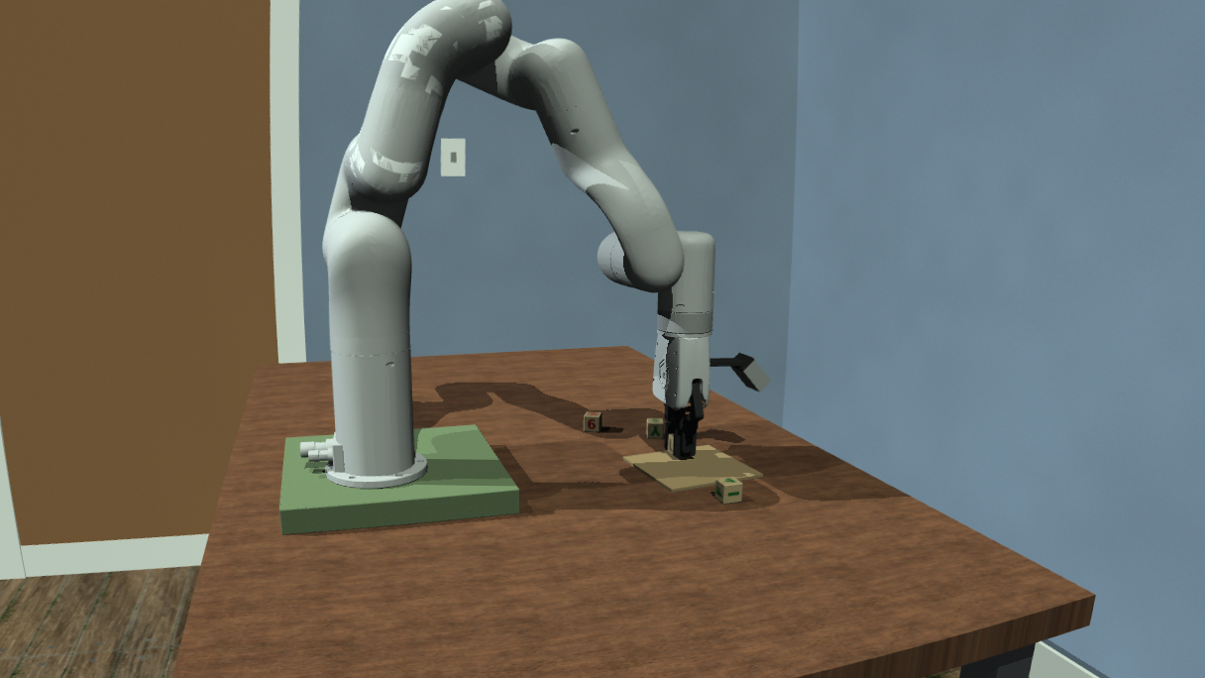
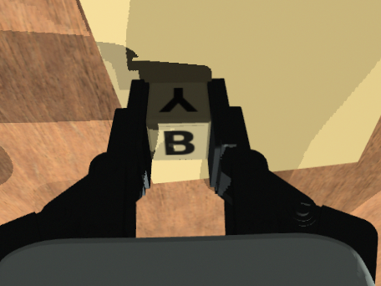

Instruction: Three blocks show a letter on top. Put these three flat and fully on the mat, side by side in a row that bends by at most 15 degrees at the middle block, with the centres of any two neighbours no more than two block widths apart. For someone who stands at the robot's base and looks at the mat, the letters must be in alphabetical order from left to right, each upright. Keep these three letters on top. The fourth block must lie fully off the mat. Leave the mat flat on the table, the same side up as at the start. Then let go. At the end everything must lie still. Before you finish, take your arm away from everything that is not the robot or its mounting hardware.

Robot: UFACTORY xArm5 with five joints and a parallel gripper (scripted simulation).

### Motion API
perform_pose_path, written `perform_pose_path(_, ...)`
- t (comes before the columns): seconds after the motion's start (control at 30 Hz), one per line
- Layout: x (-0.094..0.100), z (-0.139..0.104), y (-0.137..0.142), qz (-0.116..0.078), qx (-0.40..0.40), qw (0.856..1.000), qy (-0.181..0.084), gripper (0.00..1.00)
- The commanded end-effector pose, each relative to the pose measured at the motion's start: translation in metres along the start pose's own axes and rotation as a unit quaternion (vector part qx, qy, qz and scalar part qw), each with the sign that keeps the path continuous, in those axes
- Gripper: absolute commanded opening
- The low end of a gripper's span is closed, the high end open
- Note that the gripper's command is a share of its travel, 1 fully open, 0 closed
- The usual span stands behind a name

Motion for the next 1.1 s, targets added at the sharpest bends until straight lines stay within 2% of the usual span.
perform_pose_path(0.0, 0.0011, 0.0010, 0.0001, 0.000, 0.000, 1.000, 0.002, 0.21)
perform_pose_path(1.07, -0.0029, 0.0009, 0.0001, 0.000, 0.000, 1.000, 0.002, 0.21)
Point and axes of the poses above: the point where the finger pads meet when closed, its own x axis back along the fingers, its own y axis across the jaws, z = x × y, the point moved 10 cm from there along x, back along the fingers, and after that the axes turned 13 degrees about x, right-handed, at the moved point
